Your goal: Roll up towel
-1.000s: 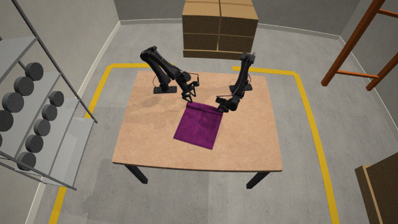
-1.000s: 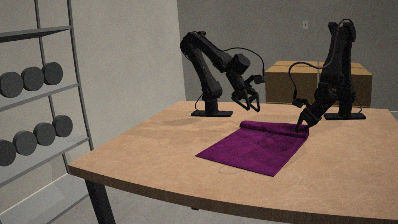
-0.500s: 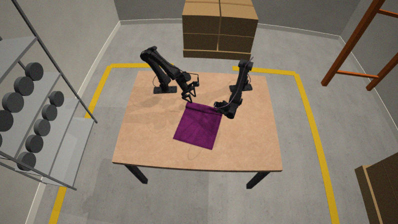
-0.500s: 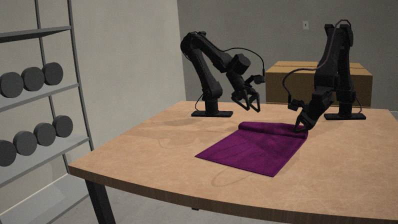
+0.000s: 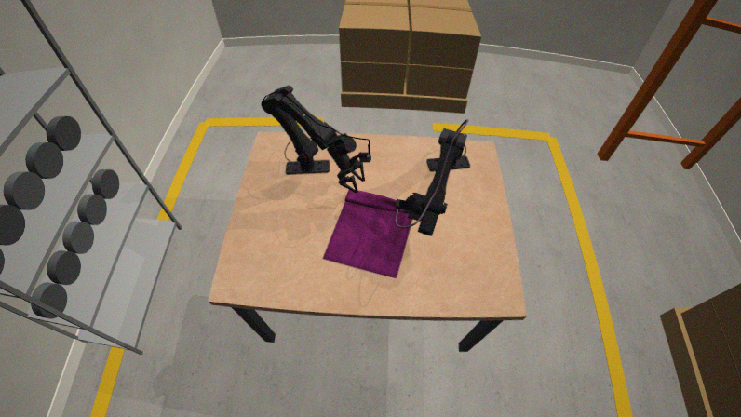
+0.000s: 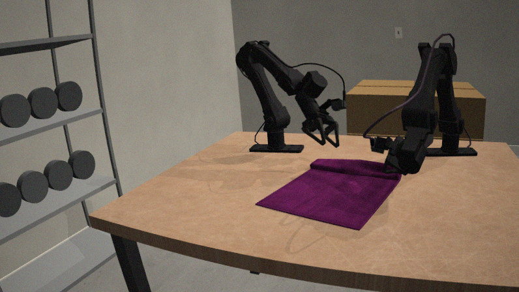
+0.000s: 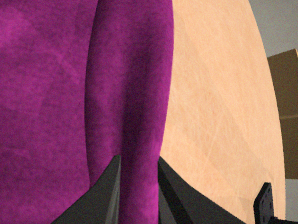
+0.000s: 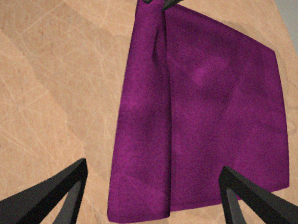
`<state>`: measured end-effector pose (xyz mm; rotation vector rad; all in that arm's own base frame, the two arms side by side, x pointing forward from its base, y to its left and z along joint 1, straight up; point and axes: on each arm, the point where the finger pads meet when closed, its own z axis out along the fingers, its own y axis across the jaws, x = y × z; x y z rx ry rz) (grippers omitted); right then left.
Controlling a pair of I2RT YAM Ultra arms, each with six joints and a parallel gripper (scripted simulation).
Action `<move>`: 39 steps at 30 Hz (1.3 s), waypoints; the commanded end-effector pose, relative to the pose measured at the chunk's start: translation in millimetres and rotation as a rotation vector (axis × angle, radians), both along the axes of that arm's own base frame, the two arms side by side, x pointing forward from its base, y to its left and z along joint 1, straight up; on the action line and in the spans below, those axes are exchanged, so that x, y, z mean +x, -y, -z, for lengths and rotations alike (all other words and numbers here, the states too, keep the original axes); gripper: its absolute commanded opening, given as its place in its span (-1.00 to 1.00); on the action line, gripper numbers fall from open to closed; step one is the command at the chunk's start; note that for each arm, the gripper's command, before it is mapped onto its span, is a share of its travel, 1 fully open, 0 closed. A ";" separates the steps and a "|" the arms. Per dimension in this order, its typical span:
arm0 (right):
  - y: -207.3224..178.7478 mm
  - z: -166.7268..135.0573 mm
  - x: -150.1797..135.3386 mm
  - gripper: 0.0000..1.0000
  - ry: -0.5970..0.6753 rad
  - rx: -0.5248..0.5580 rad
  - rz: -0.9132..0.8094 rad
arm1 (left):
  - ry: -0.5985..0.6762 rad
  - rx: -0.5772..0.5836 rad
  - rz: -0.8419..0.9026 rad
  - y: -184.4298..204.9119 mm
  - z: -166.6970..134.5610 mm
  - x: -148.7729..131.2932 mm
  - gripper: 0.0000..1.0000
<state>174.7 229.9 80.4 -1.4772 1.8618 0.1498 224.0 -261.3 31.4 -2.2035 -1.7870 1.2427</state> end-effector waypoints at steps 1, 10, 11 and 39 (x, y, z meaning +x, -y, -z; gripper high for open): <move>-1.2 2.8 0.8 0.96 -0.002 -0.002 0.009 | -0.145 0.082 0.029 -10.5 0.9 -13.8 -0.61; 3.4 2.1 5.5 0.96 -0.002 -0.002 -0.007 | -0.212 0.114 0.030 -10.5 5.0 -13.8 -0.61; 5.2 1.8 7.4 0.96 -0.002 -0.002 -0.013 | -0.212 0.114 0.030 -10.5 6.9 -13.8 -0.61; 2.7 53.8 5.5 0.96 -0.002 -0.002 -0.050 | -0.212 0.114 0.030 -10.5 11.8 -13.8 -0.61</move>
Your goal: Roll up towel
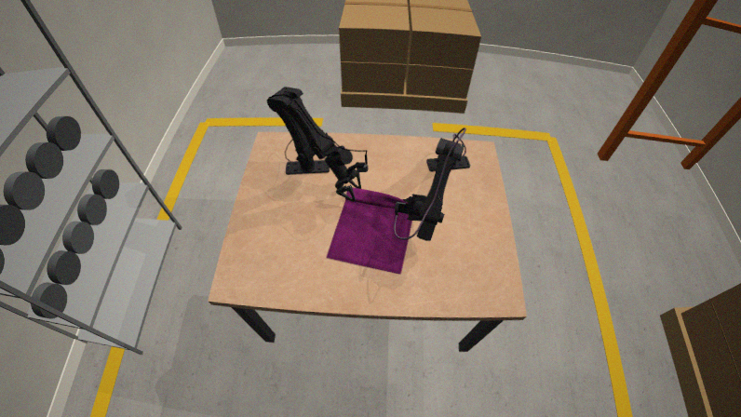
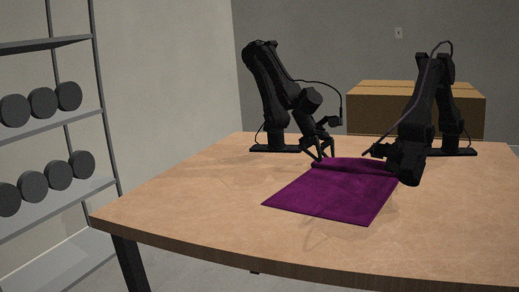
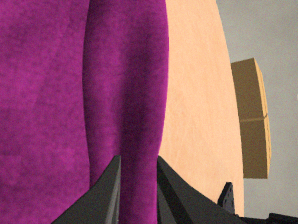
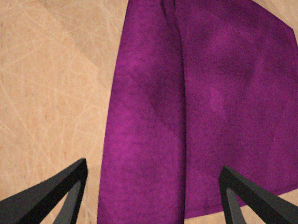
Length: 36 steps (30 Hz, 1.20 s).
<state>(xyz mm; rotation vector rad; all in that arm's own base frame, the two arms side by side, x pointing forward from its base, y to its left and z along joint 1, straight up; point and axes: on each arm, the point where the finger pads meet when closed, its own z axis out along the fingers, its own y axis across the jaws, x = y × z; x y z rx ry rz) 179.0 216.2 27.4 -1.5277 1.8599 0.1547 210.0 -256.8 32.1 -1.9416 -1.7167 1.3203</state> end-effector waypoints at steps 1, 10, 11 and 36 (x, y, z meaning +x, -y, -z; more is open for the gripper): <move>-12.5 0.9 1.4 0.96 0.014 0.023 -0.018 | 0.005 0.025 0.029 -6.0 12.5 0.3 -0.61; -12.5 4.8 1.4 0.36 0.014 0.023 -0.018 | 0.005 0.025 0.029 -6.0 12.5 0.3 -0.61; -12.5 5.4 1.4 0.28 0.014 0.023 -0.018 | 0.005 0.025 0.029 -6.0 12.5 0.3 -0.61; -12.5 5.7 1.4 -0.64 0.014 0.023 -0.018 | 0.005 0.025 0.029 -6.0 5.9 0.3 0.09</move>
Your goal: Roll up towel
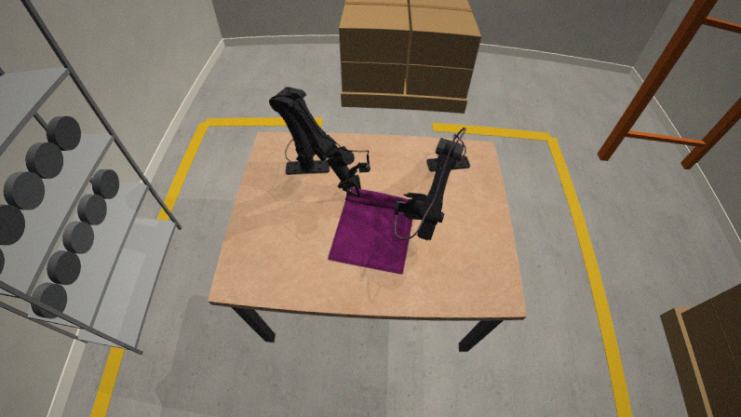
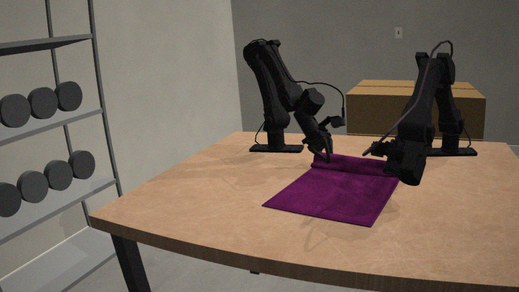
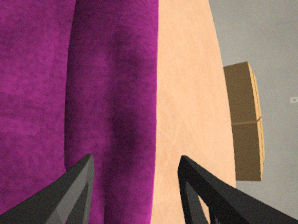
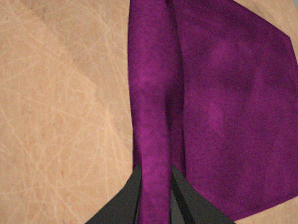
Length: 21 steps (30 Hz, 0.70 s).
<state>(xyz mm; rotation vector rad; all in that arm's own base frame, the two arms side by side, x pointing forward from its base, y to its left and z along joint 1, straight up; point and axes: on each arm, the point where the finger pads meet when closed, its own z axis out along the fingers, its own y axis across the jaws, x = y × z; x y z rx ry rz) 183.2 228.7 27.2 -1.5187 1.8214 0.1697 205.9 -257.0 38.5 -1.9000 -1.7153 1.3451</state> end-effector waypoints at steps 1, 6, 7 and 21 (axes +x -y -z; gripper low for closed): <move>0.0 5.6 -2.9 -0.64 -0.008 -0.005 -0.003 | 0.038 0.021 0.040 -6.2 11.2 4.3 0.18; 0.0 5.6 -2.9 -0.64 -0.008 -0.005 -0.003 | 0.038 0.021 0.040 -6.2 8.2 4.3 0.44; 0.0 5.6 -2.9 -0.64 -0.008 -0.005 -0.003 | 0.038 0.021 0.040 -6.2 7.5 4.3 0.53; 0.0 4.1 -2.9 -0.64 -0.147 0.028 -0.003 | 0.038 0.021 0.040 -23.7 -23.1 42.8 0.70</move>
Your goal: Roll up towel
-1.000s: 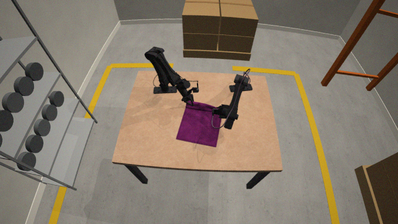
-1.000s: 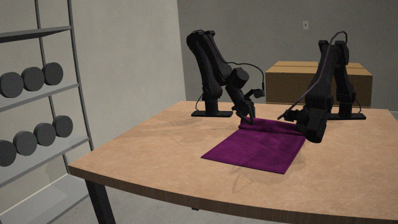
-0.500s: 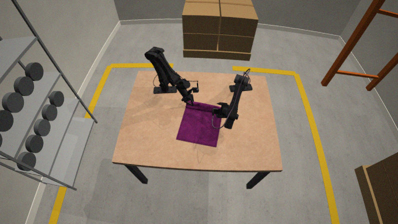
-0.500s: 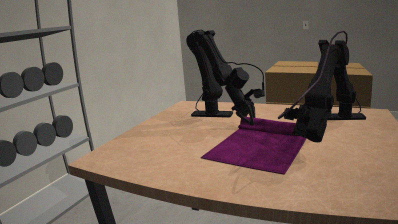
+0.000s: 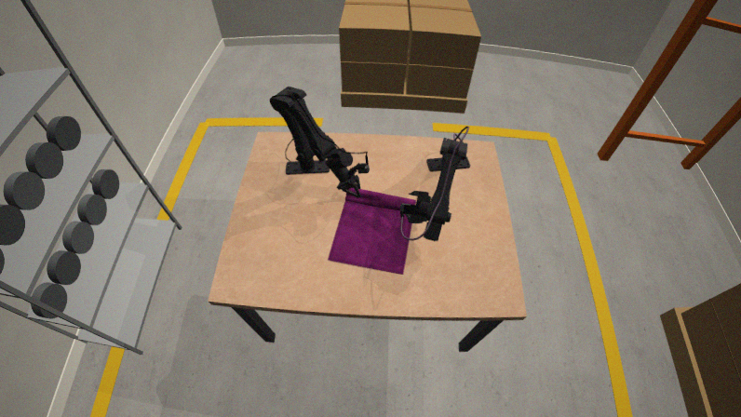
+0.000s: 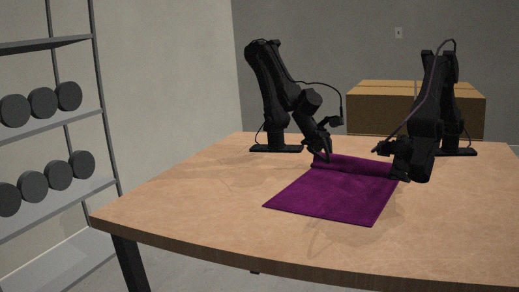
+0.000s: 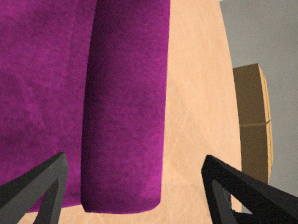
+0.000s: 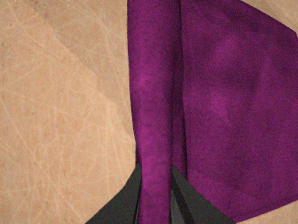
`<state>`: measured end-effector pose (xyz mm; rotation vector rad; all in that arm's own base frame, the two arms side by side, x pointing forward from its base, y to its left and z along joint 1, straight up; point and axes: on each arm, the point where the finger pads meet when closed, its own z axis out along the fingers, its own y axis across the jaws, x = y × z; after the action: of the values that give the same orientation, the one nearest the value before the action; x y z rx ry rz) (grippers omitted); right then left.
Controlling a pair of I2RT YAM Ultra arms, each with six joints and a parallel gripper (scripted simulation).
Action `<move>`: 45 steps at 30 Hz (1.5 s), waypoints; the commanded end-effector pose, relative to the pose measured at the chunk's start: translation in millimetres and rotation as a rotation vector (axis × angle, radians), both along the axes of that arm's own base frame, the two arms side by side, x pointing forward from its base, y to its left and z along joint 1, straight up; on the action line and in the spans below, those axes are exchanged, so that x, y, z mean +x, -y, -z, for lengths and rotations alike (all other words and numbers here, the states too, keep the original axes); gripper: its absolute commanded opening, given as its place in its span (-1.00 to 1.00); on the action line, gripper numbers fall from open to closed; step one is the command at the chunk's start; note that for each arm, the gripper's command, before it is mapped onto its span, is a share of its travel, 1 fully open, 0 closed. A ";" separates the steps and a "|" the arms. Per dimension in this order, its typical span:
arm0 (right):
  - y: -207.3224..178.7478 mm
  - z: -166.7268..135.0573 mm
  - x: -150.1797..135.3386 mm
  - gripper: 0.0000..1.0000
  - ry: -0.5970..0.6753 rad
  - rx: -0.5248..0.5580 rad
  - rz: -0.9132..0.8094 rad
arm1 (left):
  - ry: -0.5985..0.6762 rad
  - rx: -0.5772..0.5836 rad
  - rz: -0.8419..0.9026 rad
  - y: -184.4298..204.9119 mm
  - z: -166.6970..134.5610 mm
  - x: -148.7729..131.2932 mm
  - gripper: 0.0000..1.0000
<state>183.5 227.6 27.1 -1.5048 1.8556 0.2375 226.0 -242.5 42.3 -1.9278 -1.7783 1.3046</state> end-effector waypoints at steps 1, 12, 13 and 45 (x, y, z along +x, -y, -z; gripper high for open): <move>-1.1 3.9 -3.2 -0.64 -0.093 -0.001 -0.007 | -0.015 0.012 0.069 -9.3 -19.3 22.7 0.70; -1.1 1.1 -3.2 -0.64 -0.353 0.063 -0.010 | 0.027 -0.005 0.066 -14.2 -30.0 33.9 0.73; -1.1 0.7 -3.2 -0.64 -0.383 0.070 -0.011 | 0.049 -0.013 0.064 -13.5 -30.1 32.6 0.74; -1.1 -6.5 -3.2 -0.64 -1.046 0.233 -0.018 | 1.013 -0.398 -0.023 14.9 -35.8 -21.2 0.96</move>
<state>191.3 231.4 33.1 -1.3056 2.3911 1.3105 179.8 -239.0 65.9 -2.9915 -1.8708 0.8548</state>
